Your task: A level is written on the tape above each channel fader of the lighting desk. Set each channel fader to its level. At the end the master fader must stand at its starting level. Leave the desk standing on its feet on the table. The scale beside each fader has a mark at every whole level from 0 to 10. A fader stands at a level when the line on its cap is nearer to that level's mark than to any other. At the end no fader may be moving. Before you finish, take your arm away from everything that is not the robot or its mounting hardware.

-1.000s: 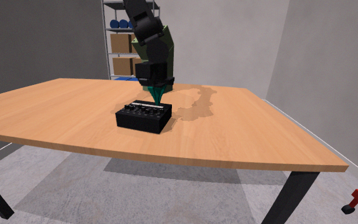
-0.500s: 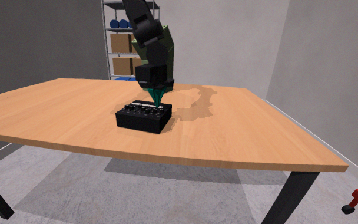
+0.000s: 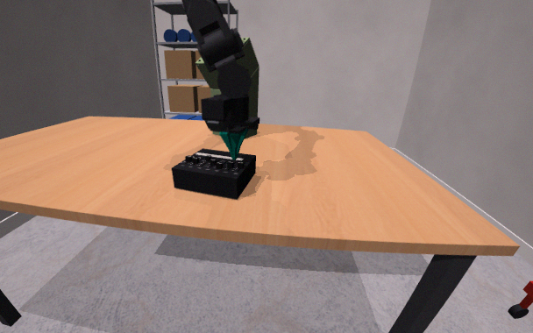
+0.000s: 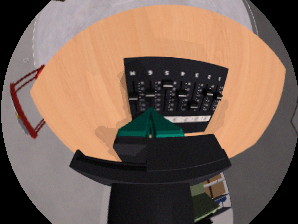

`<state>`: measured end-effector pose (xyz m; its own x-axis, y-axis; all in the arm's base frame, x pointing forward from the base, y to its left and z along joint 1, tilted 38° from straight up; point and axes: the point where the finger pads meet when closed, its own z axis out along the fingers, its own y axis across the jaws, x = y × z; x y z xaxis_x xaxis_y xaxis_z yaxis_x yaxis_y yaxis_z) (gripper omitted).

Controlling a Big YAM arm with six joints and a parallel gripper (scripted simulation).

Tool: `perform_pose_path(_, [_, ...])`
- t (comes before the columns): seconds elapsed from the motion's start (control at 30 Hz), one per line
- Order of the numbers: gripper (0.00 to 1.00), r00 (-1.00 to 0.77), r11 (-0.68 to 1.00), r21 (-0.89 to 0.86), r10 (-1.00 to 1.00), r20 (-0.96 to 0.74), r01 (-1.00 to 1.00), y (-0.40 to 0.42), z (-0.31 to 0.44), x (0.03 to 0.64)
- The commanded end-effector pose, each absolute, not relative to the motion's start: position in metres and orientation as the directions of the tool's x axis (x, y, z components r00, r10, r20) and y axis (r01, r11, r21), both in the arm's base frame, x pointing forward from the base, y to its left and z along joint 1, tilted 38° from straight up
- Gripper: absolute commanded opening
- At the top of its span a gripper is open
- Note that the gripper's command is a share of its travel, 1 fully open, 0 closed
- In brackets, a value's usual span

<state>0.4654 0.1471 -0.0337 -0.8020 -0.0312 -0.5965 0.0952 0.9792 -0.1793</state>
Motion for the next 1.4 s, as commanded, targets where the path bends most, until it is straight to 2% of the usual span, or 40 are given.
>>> perform_pose_path(0.0, [0.00, -0.804, 0.978, -0.187, -0.038, -0.593, 0.091, 0.144, -0.038, 0.471])
perform_pose_path(1.37, [0.00, -0.806, 0.978, -0.190, -0.039, -0.591, 0.092, 0.144, -0.027, 0.485])
